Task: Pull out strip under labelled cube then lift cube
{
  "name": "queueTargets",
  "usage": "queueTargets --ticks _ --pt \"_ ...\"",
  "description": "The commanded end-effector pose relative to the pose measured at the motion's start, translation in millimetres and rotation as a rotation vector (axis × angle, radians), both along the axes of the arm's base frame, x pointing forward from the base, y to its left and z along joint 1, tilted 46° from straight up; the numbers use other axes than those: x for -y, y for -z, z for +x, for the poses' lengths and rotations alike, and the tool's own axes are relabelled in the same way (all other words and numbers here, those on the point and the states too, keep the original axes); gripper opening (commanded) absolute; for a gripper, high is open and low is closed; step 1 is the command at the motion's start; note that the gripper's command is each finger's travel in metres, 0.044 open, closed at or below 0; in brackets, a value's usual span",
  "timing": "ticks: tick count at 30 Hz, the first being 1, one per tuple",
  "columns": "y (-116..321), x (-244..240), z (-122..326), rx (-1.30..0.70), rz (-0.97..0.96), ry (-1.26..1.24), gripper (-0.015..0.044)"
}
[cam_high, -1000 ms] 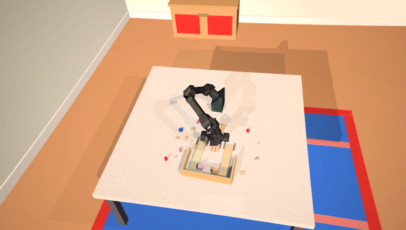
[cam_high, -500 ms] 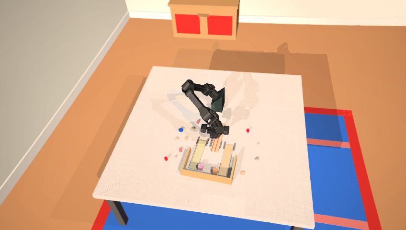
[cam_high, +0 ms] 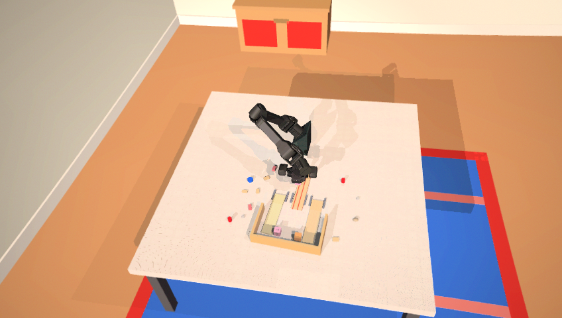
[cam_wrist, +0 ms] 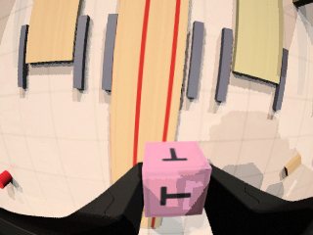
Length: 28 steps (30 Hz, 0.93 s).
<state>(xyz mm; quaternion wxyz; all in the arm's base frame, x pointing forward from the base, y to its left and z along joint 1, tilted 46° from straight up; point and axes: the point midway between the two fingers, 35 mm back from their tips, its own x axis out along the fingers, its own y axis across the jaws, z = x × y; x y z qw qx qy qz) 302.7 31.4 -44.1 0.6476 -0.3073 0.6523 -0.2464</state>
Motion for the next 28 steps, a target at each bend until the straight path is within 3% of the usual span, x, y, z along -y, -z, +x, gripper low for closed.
queueTargets --ticks 1,7,28 --pt "-5.5 -4.1 -2.4 0.014 0.010 0.003 0.0000" --pt "-27.4 -26.7 -3.7 0.014 0.011 0.003 0.0000" --pt "-27.4 -26.7 -3.7 0.014 0.011 0.003 0.0000"
